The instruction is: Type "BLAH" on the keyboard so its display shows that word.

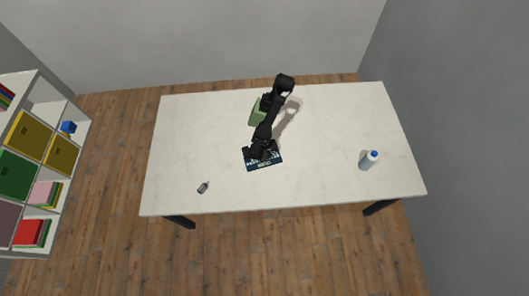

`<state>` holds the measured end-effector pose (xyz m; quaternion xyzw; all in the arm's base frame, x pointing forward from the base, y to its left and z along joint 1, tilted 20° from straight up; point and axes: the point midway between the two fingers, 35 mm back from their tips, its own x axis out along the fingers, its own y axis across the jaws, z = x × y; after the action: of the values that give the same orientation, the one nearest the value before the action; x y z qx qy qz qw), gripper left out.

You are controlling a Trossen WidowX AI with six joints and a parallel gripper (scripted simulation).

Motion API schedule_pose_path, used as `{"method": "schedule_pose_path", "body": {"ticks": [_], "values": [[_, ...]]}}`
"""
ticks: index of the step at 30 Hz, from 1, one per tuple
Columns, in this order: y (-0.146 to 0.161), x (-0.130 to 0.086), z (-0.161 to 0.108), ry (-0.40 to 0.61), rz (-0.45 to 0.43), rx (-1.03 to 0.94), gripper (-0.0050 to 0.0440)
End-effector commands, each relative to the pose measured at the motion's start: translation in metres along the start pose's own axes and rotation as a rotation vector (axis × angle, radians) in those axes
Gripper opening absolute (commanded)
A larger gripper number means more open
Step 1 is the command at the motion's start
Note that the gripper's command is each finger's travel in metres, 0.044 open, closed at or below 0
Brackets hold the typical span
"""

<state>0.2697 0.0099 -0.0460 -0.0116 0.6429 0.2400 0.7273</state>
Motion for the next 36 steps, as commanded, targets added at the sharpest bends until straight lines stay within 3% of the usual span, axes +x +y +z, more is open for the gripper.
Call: {"method": "schedule_pose_path", "body": {"ticks": [1,8,25,36], "values": [[-0.015,-0.003,0.004,-0.009,-0.004,0.001,-0.0050],[-0.011,0.014,-0.001,0.004,0.004,0.008,-0.0050],[-0.011,0.032,-0.001,0.002,0.003,0.007,-0.0050],[-0.013,0.030,0.003,-0.011,-0.004,0.003,-0.0050]]}}
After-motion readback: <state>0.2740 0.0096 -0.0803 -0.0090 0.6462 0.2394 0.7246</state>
